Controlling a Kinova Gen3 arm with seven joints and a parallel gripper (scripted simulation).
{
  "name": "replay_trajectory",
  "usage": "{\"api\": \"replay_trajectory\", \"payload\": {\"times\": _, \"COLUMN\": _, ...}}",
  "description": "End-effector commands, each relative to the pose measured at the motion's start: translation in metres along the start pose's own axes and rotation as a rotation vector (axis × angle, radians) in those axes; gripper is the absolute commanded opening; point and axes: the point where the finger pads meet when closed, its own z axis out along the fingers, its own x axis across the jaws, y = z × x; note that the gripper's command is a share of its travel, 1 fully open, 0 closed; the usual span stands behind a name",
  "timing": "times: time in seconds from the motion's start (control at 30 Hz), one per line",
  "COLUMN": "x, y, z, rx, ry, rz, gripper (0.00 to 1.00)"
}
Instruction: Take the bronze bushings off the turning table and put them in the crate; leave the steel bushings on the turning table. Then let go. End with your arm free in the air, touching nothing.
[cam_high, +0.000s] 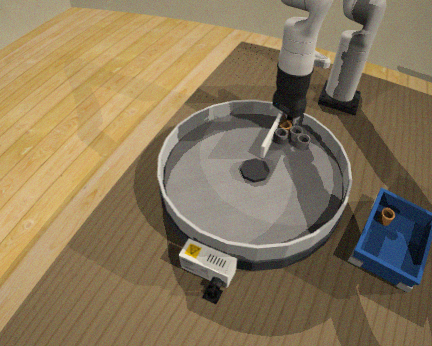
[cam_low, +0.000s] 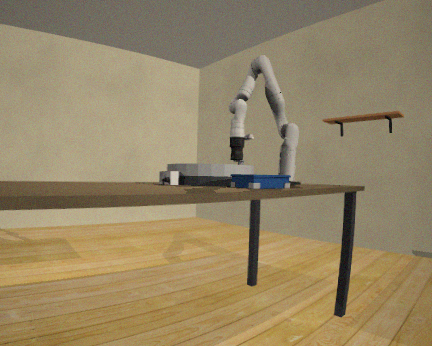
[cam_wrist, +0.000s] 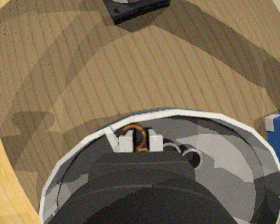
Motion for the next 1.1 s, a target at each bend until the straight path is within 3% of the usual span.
{"api": "replay_trajectory", "payload": {"times": 0.0, "x": 0.0001, "y": 0.0001, "z": 0.0002, "rx": 0.0, "ry": 0.0, "rz": 0.0, "gripper": 0.4}}
{"api": "replay_trajectory", "payload": {"times": 0.8, "x": 0.0005, "y": -0.0008, "z": 0.0027, "rx": 0.009, "ry": 0.0, "rz": 0.0, "gripper": 0.4}}
{"api": "replay_trajectory", "payload": {"times": 0.83, "x": 0.0004, "y": -0.0009, "z": 0.0027, "rx": 0.009, "ry": 0.0, "rz": 0.0, "gripper": 0.0}}
{"api": "replay_trajectory", "payload": {"times": 1.07, "x": 0.0004, "y": -0.0009, "z": 0.0027, "rx": 0.009, "ry": 0.0, "rz": 0.0, "gripper": 0.0}}
